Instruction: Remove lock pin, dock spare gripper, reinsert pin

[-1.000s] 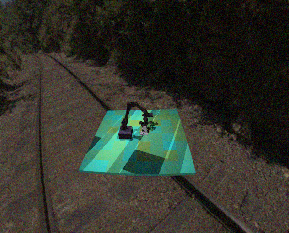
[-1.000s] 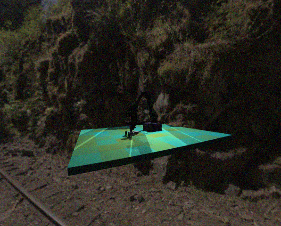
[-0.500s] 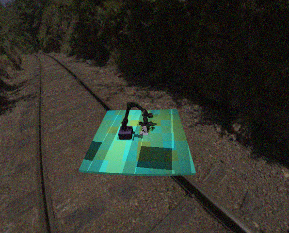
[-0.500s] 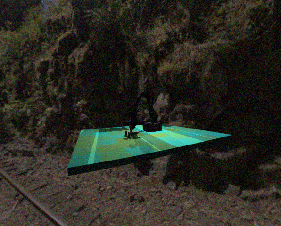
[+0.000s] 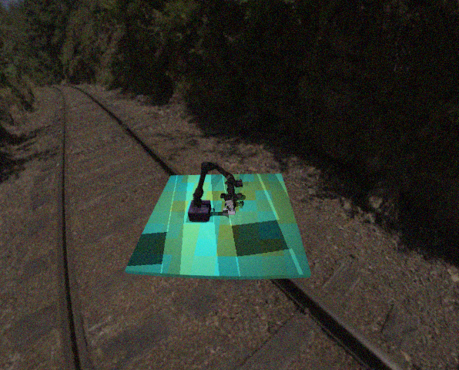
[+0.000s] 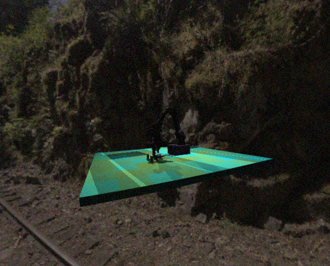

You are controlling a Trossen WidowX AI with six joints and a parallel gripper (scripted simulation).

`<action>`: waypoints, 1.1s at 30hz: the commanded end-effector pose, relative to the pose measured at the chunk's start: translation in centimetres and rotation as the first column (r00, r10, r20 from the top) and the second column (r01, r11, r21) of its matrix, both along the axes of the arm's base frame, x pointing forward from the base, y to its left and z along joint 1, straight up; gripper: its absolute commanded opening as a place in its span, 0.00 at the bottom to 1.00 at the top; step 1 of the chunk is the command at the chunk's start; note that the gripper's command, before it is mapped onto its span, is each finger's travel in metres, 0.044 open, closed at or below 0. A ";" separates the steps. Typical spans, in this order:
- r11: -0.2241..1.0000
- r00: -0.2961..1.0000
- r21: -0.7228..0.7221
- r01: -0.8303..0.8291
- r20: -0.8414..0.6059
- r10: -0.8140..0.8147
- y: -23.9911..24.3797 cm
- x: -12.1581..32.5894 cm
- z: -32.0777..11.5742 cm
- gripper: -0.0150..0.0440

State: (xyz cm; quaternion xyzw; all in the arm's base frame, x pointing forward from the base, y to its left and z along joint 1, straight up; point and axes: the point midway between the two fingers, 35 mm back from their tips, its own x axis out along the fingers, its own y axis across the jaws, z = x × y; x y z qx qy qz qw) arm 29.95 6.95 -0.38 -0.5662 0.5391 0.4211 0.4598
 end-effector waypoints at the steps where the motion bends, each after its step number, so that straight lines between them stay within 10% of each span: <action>1: 1.000 1.000 0.000 0.000 0.001 0.000 0.0 0.0 0.0 0.59; 33: 0.999 0.999 -0.022 -0.027 -0.044 0.026 4.1 -1.3 5.0 0.59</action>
